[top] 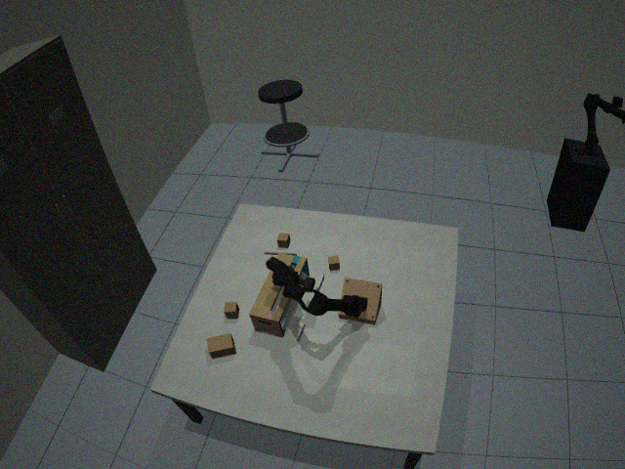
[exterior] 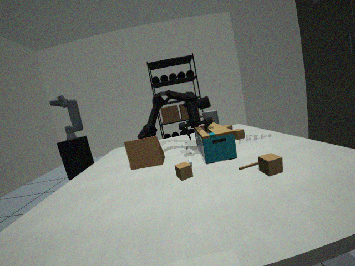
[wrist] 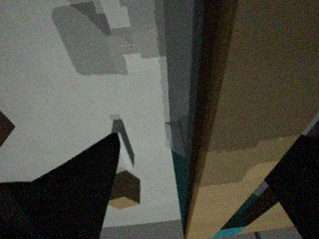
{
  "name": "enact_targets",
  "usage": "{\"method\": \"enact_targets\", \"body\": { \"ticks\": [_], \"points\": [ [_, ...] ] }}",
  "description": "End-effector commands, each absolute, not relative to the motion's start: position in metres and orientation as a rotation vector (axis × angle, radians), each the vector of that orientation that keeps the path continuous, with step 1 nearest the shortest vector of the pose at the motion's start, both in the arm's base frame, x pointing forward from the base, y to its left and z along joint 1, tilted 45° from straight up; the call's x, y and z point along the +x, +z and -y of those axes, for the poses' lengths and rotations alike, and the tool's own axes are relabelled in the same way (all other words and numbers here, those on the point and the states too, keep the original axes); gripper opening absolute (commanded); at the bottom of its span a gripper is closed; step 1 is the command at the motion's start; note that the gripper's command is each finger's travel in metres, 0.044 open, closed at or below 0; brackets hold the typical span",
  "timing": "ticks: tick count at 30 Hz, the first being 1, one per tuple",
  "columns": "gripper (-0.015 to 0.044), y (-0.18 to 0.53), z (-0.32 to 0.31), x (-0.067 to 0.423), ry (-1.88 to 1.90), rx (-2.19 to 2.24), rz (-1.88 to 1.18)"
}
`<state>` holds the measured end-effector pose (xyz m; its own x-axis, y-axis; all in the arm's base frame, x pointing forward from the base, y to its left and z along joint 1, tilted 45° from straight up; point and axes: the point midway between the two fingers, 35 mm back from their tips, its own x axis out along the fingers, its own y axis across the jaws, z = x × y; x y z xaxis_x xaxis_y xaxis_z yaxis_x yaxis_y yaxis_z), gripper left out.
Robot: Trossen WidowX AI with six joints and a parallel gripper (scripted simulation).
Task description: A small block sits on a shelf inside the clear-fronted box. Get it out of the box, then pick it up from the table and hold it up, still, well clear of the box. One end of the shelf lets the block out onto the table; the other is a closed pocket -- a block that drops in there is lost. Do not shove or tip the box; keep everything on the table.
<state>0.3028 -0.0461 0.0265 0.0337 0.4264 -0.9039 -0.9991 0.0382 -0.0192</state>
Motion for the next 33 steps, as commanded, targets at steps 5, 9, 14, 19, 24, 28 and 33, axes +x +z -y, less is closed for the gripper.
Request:
{"method": "enact_targets", "body": {
  "ticks": [5,9,14,19,24,28,33],
  "points": [
    [0.0400,0.0191,0.0524,0.3022,1.346,-0.871,-0.878],
    [0.0400,0.0176,0.0539,0.3022,1.346,-0.871,-0.879],
    [0.0400,0.0245,0.0470,0.3024,1.347,-0.871,-0.878],
    [0.0400,0.0245,0.0470,0.3024,1.347,-0.871,-0.878],
    [0.0400,0.0221,0.0493,0.3024,1.346,-0.871,-0.878],
    [0.0400,0.0193,0.0522,0.3023,1.346,-0.871,-0.878],
    [0.0400,0.0158,0.0558,0.3022,1.346,-0.871,-0.879]
  ]
}}
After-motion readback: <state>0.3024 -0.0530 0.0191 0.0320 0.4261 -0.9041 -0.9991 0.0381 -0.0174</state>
